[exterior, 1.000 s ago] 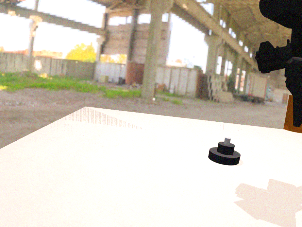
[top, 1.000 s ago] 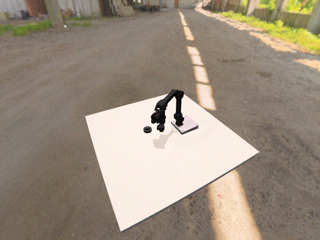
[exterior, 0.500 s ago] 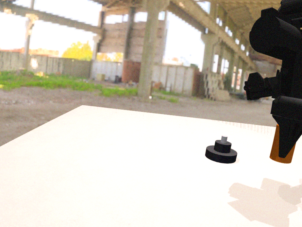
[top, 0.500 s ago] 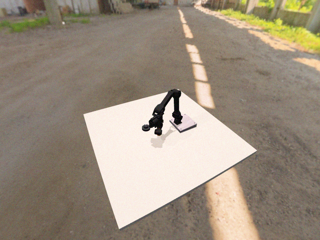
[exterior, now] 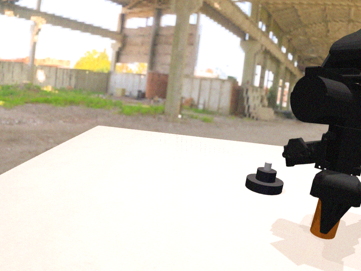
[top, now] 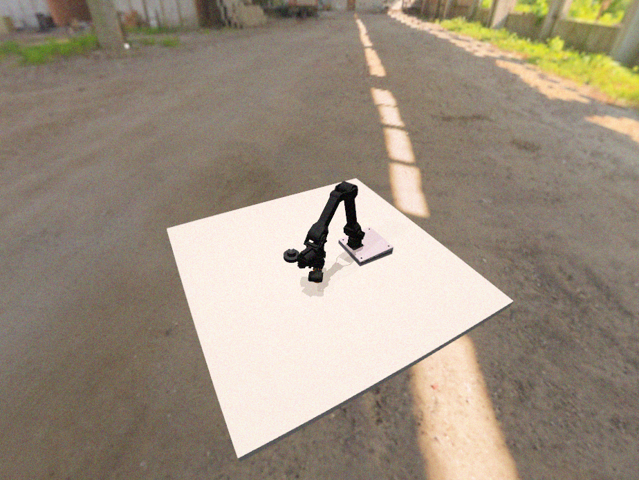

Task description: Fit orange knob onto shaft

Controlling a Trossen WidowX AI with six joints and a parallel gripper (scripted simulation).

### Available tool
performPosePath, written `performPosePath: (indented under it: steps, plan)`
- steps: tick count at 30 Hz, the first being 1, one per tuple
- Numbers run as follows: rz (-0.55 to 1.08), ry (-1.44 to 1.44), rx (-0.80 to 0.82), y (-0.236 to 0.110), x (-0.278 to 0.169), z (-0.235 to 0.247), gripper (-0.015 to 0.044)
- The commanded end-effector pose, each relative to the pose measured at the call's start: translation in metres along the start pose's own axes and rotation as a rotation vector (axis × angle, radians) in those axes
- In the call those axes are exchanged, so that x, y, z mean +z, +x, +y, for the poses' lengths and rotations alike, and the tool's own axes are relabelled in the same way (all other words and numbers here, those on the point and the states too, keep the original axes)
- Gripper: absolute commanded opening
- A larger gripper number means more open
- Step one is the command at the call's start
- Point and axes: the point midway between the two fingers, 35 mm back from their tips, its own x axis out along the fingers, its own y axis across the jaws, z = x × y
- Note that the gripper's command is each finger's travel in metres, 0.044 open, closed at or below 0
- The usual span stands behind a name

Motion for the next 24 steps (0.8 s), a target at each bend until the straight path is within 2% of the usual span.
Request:
performPosePath:
  steps: [1, 6, 15, 24]
  plan:
    - [-0.006, 0.004, -0.002, 0.0079, 0.0000, 0.0001, 0.0000]
    - [-0.006, 0.004, -0.002, 0.0080, -0.0014, -0.0002, 0.0000]
    - [-0.001, 0.000, 0.000, 0.0060, -0.0013, -0.0001, 0.0236]
    - [-0.001, 0.000, 0.000, 0.0060, -0.0013, -0.0001, 0.0240]
